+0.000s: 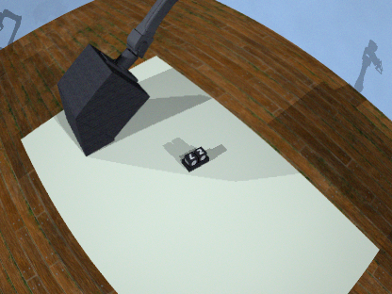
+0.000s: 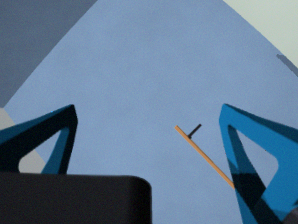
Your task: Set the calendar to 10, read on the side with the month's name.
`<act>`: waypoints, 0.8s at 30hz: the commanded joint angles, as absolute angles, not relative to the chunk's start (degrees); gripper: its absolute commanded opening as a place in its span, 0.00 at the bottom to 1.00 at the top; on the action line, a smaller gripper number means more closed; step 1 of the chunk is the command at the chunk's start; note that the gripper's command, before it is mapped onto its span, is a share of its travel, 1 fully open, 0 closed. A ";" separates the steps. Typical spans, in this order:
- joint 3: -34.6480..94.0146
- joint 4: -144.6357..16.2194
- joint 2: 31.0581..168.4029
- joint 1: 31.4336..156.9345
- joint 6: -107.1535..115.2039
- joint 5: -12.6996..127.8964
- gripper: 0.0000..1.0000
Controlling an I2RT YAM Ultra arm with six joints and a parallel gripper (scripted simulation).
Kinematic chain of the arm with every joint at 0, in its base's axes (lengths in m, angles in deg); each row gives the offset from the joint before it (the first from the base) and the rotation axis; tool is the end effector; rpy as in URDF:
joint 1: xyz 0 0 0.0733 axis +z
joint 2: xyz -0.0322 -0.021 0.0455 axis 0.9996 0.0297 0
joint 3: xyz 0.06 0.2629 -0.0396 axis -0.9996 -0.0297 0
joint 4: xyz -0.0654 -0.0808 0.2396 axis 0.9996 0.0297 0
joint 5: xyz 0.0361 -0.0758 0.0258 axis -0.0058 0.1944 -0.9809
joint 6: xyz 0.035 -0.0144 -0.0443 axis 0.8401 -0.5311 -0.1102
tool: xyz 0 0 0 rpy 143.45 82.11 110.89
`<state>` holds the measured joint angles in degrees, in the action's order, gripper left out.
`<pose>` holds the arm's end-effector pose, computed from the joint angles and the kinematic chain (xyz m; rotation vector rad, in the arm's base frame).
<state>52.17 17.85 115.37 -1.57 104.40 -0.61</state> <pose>0.0366 -0.3415 0.3156 -2.6618 0.2543 -1.4146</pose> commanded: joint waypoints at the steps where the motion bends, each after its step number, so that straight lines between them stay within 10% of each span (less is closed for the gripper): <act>1: 52.32 17.64 115.44 -1.59 104.40 -0.66 1.00; 24: 51.66 16.52 116.05 0.85 103.51 -0.65 1.00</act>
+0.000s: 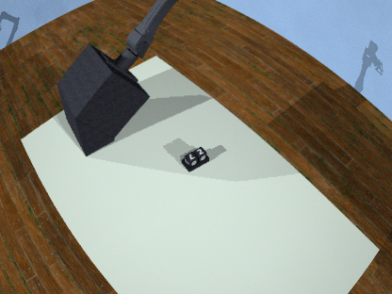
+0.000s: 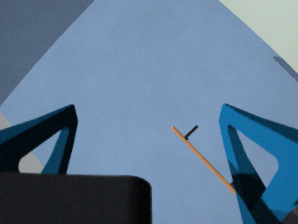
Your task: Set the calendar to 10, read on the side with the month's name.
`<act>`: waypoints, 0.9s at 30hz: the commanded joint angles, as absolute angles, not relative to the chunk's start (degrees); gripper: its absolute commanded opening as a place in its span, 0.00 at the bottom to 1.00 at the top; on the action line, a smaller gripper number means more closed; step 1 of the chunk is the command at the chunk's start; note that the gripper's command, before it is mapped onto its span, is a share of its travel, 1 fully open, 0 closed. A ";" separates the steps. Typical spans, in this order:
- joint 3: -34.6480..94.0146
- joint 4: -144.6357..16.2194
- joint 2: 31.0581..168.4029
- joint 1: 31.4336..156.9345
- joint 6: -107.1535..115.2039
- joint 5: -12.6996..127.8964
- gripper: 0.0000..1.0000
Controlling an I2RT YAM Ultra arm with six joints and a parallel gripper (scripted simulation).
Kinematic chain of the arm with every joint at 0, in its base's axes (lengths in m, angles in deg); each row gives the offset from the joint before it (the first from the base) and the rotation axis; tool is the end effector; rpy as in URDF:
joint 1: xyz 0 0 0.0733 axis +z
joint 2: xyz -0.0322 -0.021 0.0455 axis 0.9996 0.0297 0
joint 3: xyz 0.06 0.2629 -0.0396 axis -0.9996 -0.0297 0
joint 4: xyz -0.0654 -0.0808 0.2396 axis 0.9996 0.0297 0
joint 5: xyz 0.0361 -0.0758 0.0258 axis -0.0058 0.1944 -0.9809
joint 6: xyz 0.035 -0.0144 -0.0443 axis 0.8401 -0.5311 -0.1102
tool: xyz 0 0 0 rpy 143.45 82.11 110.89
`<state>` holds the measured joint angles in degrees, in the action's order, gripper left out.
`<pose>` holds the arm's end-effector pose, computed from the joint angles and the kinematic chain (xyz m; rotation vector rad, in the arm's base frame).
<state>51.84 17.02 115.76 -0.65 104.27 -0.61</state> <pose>0.0421 -0.3432 0.3119 -2.6604 0.2282 -1.4116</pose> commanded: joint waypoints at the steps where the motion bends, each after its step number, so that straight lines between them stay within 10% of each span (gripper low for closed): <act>1: 51.31 16.12 116.28 1.92 103.12 -0.62 1.00; 27: 34.08 -3.19 127.28 53.85 84.48 0.66 1.00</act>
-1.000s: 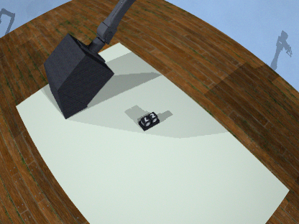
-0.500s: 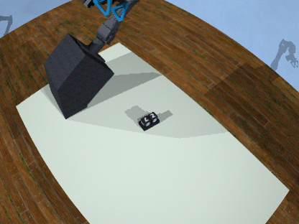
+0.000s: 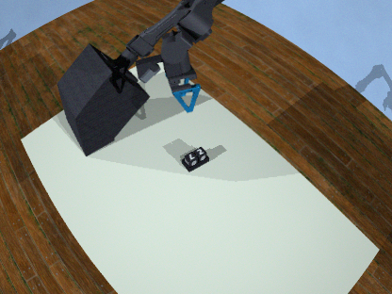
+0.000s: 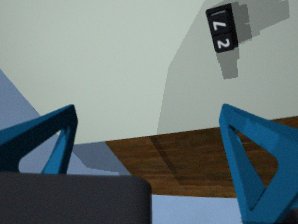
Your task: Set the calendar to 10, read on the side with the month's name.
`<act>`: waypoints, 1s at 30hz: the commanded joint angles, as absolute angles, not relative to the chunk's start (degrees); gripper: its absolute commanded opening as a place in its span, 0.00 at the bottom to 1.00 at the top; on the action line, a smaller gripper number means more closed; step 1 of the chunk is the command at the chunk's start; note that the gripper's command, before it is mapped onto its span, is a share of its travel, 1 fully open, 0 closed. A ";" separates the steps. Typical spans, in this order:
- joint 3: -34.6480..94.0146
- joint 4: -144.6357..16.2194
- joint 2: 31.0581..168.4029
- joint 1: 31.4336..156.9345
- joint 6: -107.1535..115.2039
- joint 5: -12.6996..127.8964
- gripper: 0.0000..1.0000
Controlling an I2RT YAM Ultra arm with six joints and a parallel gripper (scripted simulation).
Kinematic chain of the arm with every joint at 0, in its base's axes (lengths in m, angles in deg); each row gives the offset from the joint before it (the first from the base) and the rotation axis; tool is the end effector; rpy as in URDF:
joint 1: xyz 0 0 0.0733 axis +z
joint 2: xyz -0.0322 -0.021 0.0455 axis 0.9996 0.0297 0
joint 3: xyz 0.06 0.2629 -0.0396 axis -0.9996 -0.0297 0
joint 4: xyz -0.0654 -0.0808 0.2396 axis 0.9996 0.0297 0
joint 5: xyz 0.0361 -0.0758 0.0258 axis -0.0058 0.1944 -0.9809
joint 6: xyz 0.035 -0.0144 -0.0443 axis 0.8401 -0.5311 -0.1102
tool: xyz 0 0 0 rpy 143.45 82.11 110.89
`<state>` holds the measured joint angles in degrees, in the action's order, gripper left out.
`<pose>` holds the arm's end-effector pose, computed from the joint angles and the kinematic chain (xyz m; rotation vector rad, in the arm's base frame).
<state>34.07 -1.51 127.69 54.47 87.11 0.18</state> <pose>0.3192 -0.1712 0.1641 -2.0768 -1.1186 -1.0104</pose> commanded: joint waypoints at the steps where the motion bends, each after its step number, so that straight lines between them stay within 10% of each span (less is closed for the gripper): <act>1: 33.10 -4.27 127.90 56.79 83.42 0.73 1.00; 30: 25.88 -13.02 132.29 77.56 77.07 1.12 1.00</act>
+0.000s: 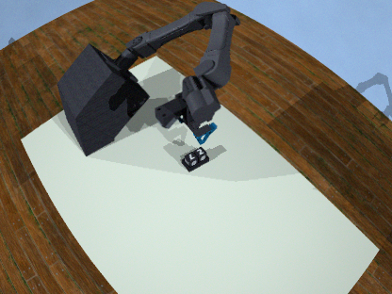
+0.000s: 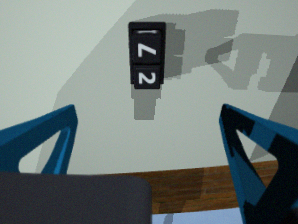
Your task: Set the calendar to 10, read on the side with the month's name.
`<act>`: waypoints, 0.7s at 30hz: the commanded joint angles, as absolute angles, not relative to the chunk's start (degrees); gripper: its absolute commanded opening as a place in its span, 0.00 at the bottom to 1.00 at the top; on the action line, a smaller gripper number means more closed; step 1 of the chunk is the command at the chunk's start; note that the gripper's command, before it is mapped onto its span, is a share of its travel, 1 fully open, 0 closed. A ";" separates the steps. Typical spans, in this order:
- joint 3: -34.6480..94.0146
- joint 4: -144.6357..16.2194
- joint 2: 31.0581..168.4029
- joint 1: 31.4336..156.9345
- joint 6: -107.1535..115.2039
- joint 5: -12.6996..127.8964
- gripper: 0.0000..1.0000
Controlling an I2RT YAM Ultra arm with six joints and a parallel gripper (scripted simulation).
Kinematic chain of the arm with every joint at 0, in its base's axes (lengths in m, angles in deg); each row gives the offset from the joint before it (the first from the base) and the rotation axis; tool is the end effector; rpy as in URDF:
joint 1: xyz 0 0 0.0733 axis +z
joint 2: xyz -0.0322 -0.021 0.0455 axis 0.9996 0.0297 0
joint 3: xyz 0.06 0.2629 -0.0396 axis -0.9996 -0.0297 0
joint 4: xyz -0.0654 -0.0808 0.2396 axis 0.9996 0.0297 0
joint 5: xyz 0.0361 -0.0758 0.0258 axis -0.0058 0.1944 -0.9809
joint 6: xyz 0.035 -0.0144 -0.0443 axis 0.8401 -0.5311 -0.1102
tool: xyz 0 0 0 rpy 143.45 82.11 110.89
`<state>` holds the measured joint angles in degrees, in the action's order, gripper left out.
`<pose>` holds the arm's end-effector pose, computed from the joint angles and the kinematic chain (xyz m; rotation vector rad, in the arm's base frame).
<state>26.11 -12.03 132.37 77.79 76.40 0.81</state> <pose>0.3498 -0.0290 0.1044 -1.6334 -1.6229 -0.8626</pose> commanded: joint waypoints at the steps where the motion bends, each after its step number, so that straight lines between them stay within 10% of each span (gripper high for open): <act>1: 25.07 -15.25 132.44 78.48 78.64 0.94 1.00; 9: 20.28 -28.48 133.32 83.96 87.89 -0.15 1.00; 10: 20.28 -28.48 133.32 83.96 87.90 -0.15 0.47; 21: 20.28 -28.49 133.32 83.96 87.90 -0.15 0.47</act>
<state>20.15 -28.42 133.57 84.72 87.54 -0.19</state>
